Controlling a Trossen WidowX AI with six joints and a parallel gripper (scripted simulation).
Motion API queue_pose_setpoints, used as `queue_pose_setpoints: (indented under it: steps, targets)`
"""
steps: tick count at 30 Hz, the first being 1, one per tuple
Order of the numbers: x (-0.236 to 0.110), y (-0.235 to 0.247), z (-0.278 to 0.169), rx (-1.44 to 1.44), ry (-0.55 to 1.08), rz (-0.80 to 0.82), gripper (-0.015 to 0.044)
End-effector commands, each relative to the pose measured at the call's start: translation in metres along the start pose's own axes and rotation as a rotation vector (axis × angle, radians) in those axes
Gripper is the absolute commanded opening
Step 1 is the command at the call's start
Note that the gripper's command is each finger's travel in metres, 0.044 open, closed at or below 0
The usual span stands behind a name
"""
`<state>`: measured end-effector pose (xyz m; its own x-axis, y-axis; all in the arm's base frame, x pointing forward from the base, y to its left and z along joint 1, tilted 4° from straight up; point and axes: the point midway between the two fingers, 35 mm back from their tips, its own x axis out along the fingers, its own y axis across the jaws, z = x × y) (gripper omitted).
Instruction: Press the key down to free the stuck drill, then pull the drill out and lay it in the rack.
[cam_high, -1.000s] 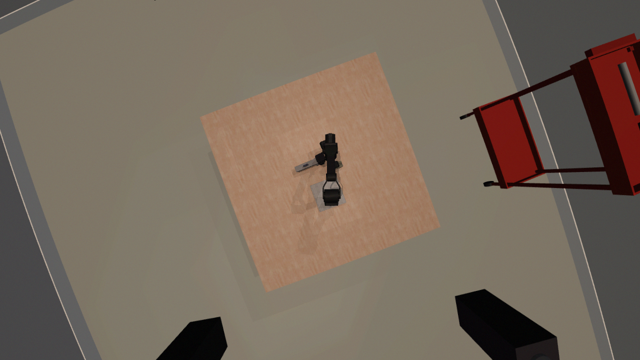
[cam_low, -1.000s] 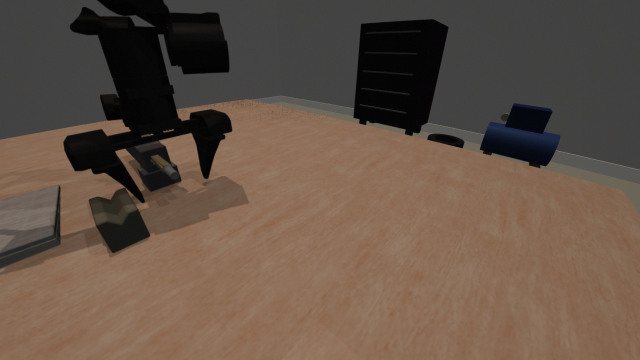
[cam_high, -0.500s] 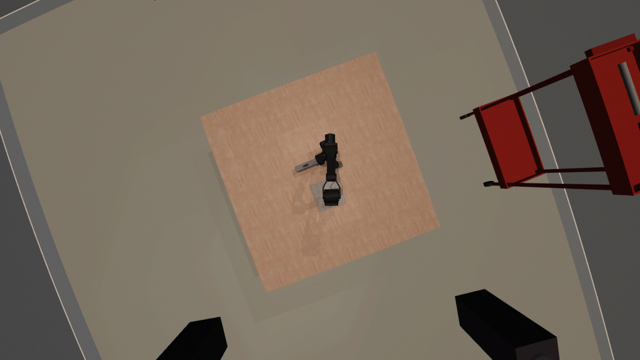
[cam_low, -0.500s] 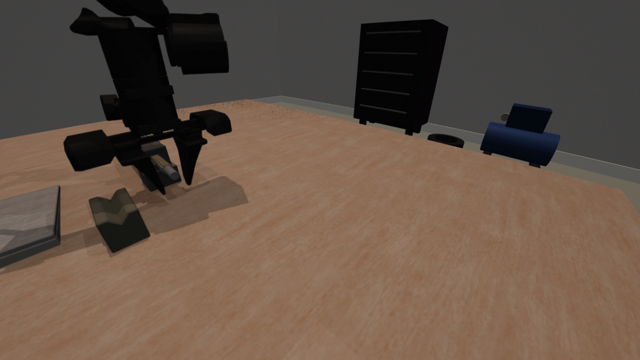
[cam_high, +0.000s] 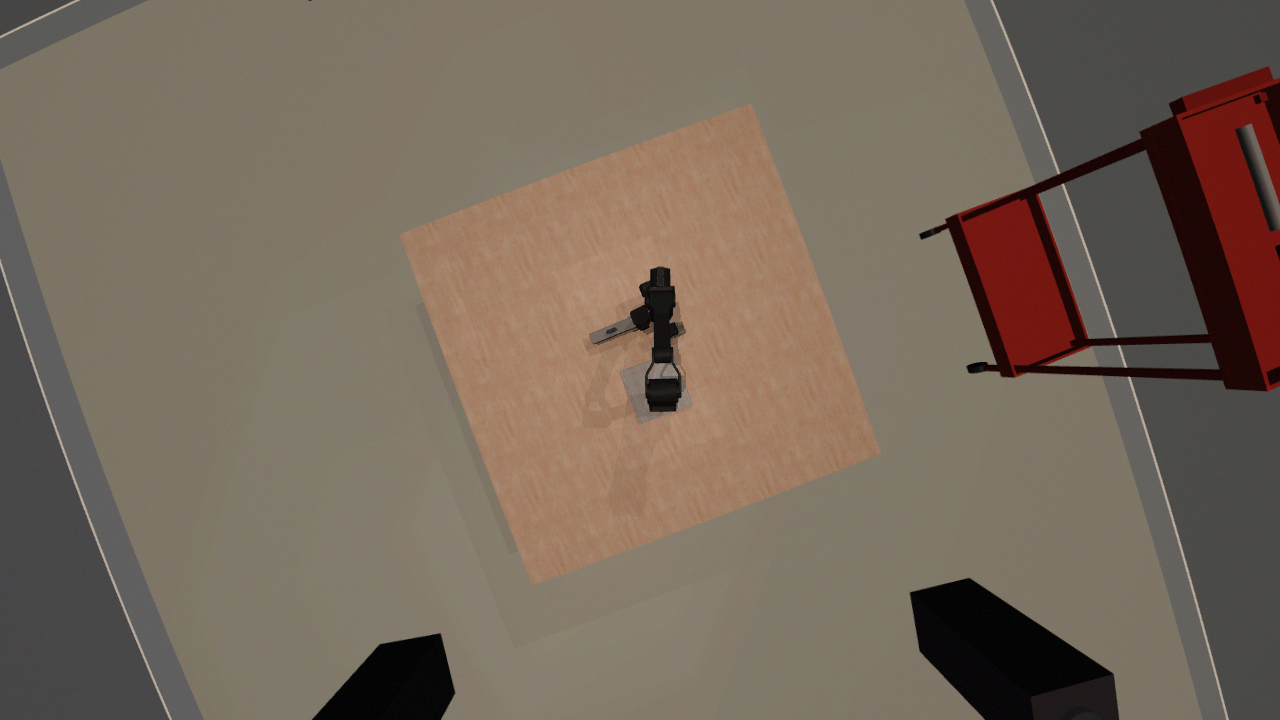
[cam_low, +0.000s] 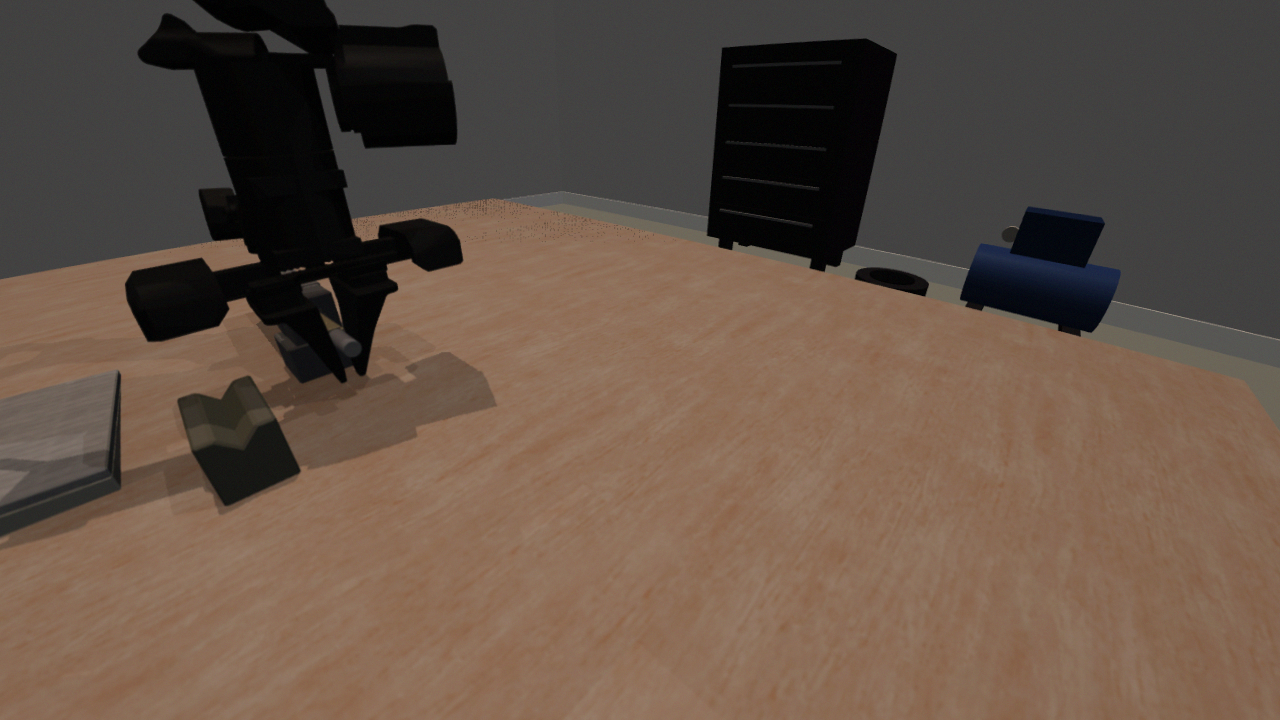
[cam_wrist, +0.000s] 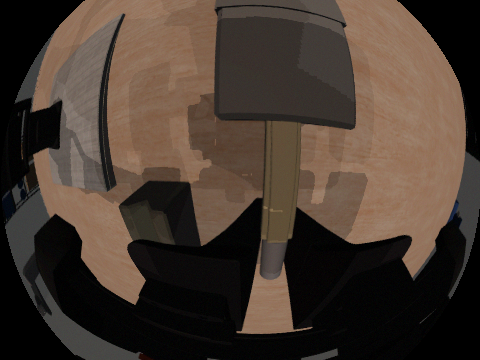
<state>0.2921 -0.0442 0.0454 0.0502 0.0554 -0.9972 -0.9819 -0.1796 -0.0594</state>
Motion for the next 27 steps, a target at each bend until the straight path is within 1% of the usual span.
queue_pose_setpoints:
  steps: [1, 8, 27]
  targets:
    - [-0.002, 0.001, 0.0, 0.002, 0.0, 0.003, 0.0]
    - [-0.002, 0.002, -0.001, 0.002, 0.0, 0.003, 0.0]
    - [-0.004, 0.0, -0.026, 0.002, 0.002, 0.003, 0.0]
